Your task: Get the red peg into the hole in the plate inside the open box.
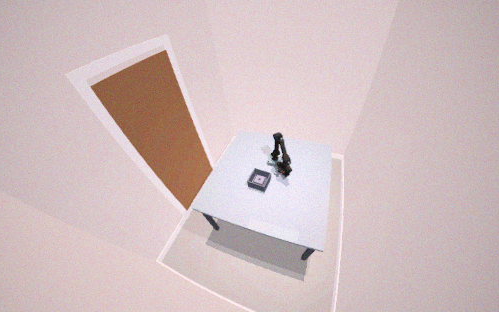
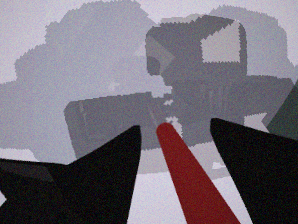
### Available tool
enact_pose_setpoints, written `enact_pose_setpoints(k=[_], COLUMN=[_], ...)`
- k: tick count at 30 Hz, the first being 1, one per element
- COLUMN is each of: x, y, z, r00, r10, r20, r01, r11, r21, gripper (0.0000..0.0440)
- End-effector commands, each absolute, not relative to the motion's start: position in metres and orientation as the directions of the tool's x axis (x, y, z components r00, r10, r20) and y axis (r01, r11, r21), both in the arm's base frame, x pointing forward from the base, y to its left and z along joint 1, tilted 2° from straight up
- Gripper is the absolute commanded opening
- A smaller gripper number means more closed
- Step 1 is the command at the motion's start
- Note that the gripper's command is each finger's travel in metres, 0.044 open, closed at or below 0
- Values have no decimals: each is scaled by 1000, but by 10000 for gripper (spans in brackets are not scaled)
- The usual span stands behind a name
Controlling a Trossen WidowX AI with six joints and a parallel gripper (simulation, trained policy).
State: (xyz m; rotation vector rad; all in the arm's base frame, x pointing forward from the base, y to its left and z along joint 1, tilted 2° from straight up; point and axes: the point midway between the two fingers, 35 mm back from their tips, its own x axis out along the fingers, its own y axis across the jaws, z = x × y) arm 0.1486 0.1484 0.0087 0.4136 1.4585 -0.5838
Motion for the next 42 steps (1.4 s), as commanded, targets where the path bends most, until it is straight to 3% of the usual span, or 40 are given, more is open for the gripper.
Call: enact_pose_setpoints(k=[1,6,9,24,42], x=[148,147,153,179,236], y=[146,143,144,138,103], z=[4,1,8,75,125], r00=[-2,-25,-5,98,198], r10=[-137,-171,-182,-205,-248], r20=[-991,-985,-983,-974,-948], r01=[606,609,607,617,763], r11=[788,779,781,780,646], r21=[-111,-150,-148,-102,-10], gripper=[130,27,3,0,0])
